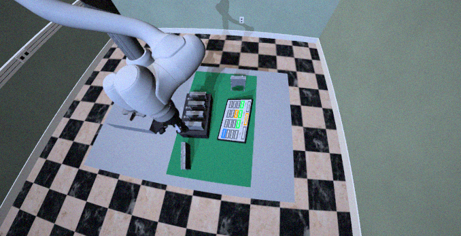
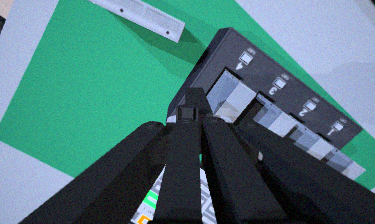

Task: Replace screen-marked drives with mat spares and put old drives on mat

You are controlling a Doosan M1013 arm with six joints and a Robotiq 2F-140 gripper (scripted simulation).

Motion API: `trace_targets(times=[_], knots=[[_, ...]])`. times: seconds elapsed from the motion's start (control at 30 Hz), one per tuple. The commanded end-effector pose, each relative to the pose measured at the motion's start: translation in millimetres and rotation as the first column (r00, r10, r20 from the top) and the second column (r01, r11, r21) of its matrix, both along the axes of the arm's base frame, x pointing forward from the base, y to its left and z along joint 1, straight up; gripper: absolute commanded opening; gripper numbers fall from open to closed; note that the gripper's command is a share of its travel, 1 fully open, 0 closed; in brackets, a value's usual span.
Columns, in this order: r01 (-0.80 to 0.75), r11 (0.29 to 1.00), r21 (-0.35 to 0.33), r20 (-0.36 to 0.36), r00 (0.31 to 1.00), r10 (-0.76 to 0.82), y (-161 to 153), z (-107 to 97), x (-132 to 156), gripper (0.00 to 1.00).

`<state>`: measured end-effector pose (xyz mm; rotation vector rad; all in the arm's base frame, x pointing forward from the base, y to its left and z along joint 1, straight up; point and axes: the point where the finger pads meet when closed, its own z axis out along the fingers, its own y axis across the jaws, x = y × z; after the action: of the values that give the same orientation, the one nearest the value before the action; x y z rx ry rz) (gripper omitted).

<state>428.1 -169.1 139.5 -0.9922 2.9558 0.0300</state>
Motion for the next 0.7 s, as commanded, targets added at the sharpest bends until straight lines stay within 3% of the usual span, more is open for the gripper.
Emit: trace_targets(times=[0.0, 0.13, 0.27, 0.33, 0.37, 0.47, 0.67], knots=[[0.275, 0.961, -0.011, -0.009, 0.961, -0.275, -21.8, 0.4, -5.3, 0.10], [0.521, 0.853, -0.001, -0.010, 0.853, -0.521, -42.9, 0.4, -12.2, 0.10], [0.729, 0.685, 0.007, -0.014, 0.685, -0.729, -61.0, 0.4, -19.1, 0.10], [0.729, 0.685, 0.007, -0.014, 0.685, -0.729, -61.0, 0.4, -19.1, 0.10], [0.845, 0.535, 0.009, -0.019, 0.536, -0.844, -64.8, 0.4, -20.6, 0.10], [0.912, 0.409, 0.014, -0.024, 0.409, -0.912, -74.4, 0.4, -24.7, 0.10], [0.999, 0.034, 0.011, -0.036, 0.034, -0.999, -84.3, 0.4, -29.2, 0.10]])
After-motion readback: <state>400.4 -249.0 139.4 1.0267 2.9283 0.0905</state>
